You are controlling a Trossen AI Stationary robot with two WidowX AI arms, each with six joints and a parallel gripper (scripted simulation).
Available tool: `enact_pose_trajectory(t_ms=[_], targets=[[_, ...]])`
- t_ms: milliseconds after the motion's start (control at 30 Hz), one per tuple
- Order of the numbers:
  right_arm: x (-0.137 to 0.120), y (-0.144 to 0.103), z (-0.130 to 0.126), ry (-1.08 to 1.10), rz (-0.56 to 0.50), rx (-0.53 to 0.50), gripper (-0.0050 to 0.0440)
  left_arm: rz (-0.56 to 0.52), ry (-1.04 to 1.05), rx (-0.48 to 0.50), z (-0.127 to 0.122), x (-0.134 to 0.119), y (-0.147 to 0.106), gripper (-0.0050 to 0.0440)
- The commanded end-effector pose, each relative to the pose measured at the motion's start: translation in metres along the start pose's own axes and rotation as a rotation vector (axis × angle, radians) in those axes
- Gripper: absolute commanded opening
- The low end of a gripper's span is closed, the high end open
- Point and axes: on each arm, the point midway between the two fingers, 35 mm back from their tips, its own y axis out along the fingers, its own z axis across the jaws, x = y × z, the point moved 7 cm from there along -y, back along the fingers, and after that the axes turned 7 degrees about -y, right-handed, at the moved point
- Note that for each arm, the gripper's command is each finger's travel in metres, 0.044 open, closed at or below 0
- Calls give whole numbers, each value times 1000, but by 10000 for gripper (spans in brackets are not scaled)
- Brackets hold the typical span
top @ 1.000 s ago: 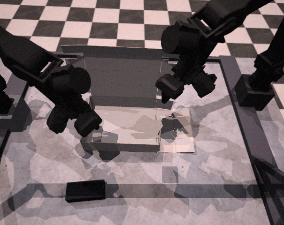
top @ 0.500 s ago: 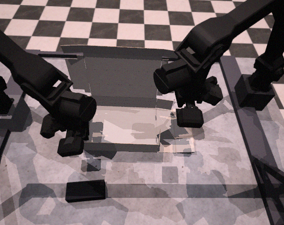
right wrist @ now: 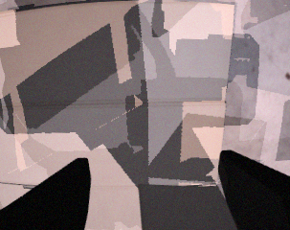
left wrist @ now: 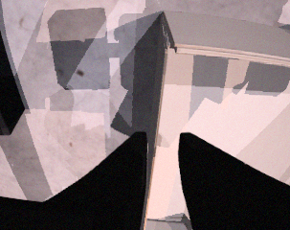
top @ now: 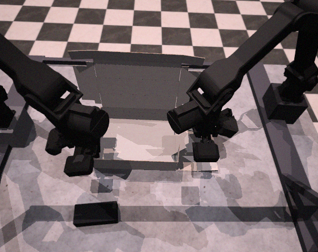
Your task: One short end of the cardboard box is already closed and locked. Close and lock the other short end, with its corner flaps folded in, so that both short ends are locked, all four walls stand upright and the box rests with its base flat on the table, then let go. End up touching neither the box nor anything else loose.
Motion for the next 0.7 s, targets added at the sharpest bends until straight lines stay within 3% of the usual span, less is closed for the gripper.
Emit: enact_pose_trajectory(t_ms=[0,667], targets=[[-8,26,-3,-5,59,-19,253,24,5,9,2,-5,-6,62],[-7,40,-3,-5,59,-19,253,24,5,9,2,-5,-6,62]])
